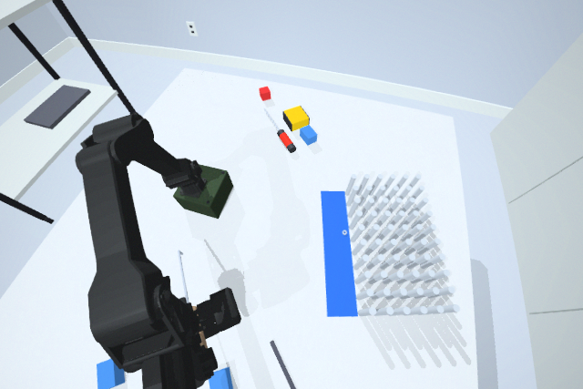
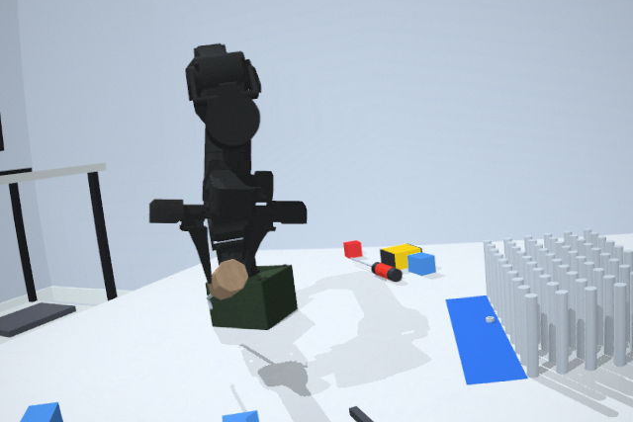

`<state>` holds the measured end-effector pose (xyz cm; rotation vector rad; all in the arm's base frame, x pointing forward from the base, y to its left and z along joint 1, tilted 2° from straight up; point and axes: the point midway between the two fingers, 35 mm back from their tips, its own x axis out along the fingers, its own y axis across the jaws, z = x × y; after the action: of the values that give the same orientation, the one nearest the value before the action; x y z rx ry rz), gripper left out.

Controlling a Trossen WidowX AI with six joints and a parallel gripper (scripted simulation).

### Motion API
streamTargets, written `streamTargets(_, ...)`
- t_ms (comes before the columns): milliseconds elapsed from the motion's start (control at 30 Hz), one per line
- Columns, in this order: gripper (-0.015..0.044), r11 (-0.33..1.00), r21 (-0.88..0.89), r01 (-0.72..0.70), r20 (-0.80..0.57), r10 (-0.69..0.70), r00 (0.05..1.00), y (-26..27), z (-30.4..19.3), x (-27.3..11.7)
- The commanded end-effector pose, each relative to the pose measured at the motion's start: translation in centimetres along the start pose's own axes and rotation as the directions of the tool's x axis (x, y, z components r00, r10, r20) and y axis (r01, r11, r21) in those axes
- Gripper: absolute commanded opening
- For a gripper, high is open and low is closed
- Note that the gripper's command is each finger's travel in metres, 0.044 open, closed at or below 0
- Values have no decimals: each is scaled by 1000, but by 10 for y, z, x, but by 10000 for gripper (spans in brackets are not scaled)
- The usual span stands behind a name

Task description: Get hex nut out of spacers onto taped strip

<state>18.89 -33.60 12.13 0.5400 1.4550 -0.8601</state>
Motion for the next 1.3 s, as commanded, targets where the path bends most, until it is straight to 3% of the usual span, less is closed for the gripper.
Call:
streamTargets(0, 0, 994, -106, 36, 2, -36, 999, -16, 6, -1)
streamTargets(367, 0, 908, -404, 111, -16, -128, 992, -56, 17, 3)
streamTargets(800, 0, 699, -703, 131, -51, -234, 971, -103, 25, 6)
streamTargets(1267, 0, 686, -716, 130, -53, -239, 970, -105, 26, 12)
